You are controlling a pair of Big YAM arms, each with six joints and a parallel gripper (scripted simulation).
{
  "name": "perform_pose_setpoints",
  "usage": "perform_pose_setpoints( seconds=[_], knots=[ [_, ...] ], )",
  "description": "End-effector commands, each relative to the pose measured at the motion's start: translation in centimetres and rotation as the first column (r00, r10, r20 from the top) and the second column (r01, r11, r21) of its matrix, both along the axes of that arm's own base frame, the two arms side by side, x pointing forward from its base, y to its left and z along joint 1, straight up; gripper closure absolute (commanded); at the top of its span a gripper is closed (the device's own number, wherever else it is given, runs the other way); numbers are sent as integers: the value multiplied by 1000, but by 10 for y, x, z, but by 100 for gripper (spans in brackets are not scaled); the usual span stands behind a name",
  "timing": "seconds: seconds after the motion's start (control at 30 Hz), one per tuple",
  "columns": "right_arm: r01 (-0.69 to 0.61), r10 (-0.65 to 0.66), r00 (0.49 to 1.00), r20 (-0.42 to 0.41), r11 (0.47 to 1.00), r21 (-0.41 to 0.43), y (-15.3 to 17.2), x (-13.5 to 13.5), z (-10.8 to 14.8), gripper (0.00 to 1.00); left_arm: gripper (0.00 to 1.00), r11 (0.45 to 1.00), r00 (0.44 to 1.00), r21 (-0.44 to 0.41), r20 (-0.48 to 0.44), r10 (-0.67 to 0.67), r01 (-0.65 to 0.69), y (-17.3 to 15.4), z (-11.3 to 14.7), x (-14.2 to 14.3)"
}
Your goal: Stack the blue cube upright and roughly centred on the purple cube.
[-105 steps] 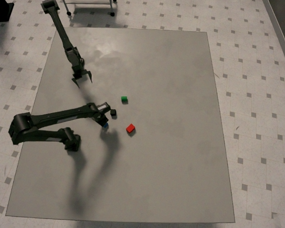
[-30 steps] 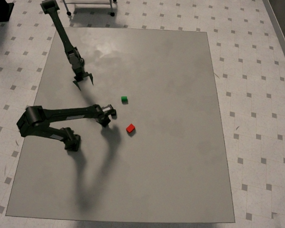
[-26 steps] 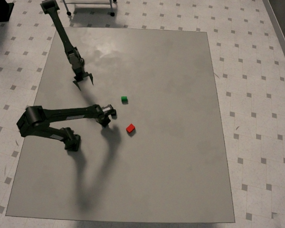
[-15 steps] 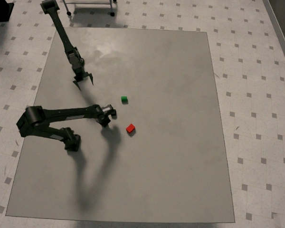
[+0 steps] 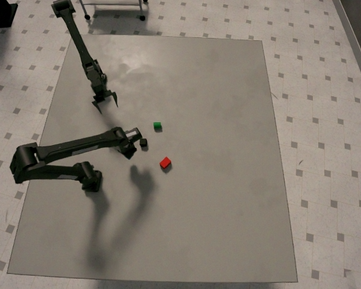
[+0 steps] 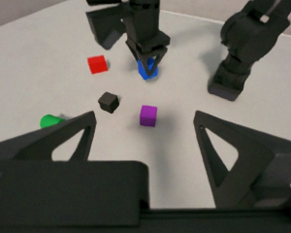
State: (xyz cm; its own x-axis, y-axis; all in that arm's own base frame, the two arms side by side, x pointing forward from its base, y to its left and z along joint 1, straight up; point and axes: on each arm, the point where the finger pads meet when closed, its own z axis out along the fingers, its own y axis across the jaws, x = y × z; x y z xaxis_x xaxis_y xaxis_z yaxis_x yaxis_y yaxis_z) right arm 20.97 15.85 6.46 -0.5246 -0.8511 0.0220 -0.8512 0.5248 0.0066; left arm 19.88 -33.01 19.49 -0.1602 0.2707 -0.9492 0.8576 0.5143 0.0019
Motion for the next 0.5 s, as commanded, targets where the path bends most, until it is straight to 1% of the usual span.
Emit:
perform_pose_setpoints(
  seconds=[0.0,0.03,0.1,0.17,0.23,0.3,0.47],
  knots=[
    [1,-2,1000,30,1000,25,9,14,48,65,0,999,1000,-47,26,-7,8,-6,47,-1],
    [15,-16,999,31,1000,26,12,11,64,65,0,999,1000,-46,25,-12,13,-1,56,-6],
    [59,-60,998,37,998,34,20,6,74,65,0,999,1000,-46,25,-14,15,7,67,-11],
    [75,-76,996,39,997,37,33,-3,79,65,0,999,1000,-47,26,-16,17,17,79,-18],
    [75,-76,997,22,997,18,46,-14,74,65,0,999,999,-48,27,-19,20,29,91,-26],
    [66,-66,998,23,998,19,62,-27,75,65,0,998,999,-50,28,-21,23,43,104,-35],
    [35,-36,999,28,999,28,88,-47,75,65,0,998,999,-55,31,-25,27,66,119,-50]
  ],
)
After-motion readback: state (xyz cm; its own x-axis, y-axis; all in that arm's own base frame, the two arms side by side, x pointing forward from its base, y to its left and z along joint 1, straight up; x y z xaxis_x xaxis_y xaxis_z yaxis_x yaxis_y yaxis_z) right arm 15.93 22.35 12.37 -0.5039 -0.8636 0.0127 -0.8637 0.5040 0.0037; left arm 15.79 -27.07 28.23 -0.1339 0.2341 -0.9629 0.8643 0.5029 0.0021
